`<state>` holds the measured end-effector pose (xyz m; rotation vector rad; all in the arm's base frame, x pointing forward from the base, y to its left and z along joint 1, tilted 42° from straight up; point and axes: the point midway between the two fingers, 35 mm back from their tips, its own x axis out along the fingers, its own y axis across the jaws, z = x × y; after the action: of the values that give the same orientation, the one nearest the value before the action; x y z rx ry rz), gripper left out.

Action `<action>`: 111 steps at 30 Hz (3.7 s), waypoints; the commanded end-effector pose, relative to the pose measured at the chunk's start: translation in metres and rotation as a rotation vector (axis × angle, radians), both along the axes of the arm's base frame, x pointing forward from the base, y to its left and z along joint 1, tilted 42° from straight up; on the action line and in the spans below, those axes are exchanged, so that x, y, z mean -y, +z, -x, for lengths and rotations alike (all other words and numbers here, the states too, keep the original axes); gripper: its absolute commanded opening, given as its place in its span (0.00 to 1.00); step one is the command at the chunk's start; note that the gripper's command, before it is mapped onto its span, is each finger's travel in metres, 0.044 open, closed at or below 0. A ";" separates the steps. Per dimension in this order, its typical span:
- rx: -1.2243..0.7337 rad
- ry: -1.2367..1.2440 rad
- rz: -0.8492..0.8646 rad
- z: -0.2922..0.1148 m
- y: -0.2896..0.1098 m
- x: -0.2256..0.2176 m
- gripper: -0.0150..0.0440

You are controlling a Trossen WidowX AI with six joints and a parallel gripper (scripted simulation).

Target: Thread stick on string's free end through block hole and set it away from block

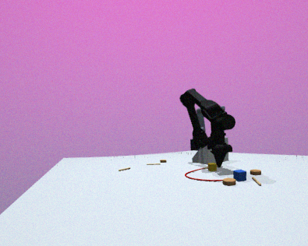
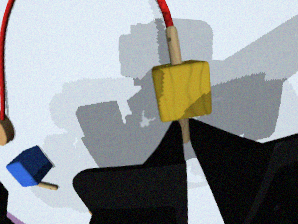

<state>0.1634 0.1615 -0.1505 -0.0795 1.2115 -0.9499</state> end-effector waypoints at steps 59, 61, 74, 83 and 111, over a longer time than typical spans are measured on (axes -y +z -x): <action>0.057 0.088 0.036 0.051 -0.025 -0.021 0.25; 0.058 0.088 0.035 0.054 -0.026 -0.022 0.25; 0.061 0.091 0.028 0.068 -0.032 -0.028 0.25; 0.062 0.093 0.023 0.079 -0.035 -0.032 0.25; 0.041 0.093 0.052 0.093 -0.041 -0.042 0.61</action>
<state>0.0707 0.1966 -0.1980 -0.1575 1.1341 -0.8981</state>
